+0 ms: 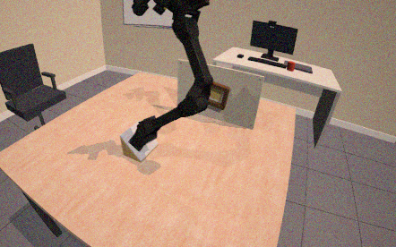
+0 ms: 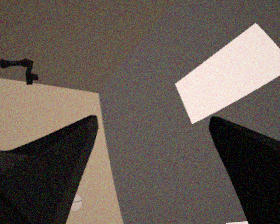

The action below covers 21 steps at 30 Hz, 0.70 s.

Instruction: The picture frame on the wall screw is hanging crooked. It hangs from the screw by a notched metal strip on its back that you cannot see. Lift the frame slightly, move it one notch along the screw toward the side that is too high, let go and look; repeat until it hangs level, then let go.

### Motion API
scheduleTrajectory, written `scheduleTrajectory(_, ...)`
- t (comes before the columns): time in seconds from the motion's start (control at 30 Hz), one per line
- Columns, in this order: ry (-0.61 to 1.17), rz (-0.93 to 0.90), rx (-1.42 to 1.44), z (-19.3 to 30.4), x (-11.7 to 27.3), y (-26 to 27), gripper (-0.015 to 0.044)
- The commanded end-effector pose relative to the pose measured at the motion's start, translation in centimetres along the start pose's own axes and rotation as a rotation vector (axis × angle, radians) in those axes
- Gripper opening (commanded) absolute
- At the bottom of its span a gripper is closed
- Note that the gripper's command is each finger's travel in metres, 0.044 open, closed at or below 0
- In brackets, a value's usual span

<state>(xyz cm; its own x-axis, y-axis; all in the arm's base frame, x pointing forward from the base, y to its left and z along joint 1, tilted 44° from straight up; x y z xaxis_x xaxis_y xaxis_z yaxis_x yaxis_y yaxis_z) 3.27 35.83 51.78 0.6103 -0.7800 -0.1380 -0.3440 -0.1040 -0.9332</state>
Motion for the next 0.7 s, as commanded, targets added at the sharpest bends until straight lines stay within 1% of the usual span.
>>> scheduleTrajectory(0.0, 0.011, 0.004, -0.01, 0.1, 0.2, 0.0, 0.0374)
scheduleTrajectory(0.07, 0.096, 0.044, -0.092, 0.7, 2.3, -0.4, 0.0321)
scheduleTrajectory(0.13, 0.221, 0.12, -0.216, 1.5, 5.4, -0.6, 0.0269)
scheduleTrajectory(0.17, 0.28, 0.164, -0.276, 1.8, 7.0, -0.7, 0.026)
scheduleTrajectory(0.3, 0.49, 0.379, -0.507, 2.4, 13.2, -0.1, 0.026)
scheduleTrajectory(0.43, 0.652, 0.655, -0.71, 2.1, 19.3, 1.5, 0.026)
scheduleTrajectory(0.53, 0.735, 0.892, -0.836, 1.5, 23.5, 3.4, 0.026)
scheduleTrajectory(0.67, 0.785, 1.204, -0.949, 0.5, 28.1, 6.1, 0.026)
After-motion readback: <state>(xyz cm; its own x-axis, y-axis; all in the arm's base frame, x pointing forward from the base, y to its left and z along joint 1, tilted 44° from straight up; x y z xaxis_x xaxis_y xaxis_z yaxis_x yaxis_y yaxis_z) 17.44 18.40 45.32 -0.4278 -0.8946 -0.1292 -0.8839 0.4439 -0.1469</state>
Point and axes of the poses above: the point midway between the two fingers, 35 mm back from their tips, its own x axis back along the fingers, its own y axis across the jaws, z = x × y, the point moved 2 cm from there along x, back along the fingers, and after that the axes turned 5 degrees about -x, right-handed, at the moved point
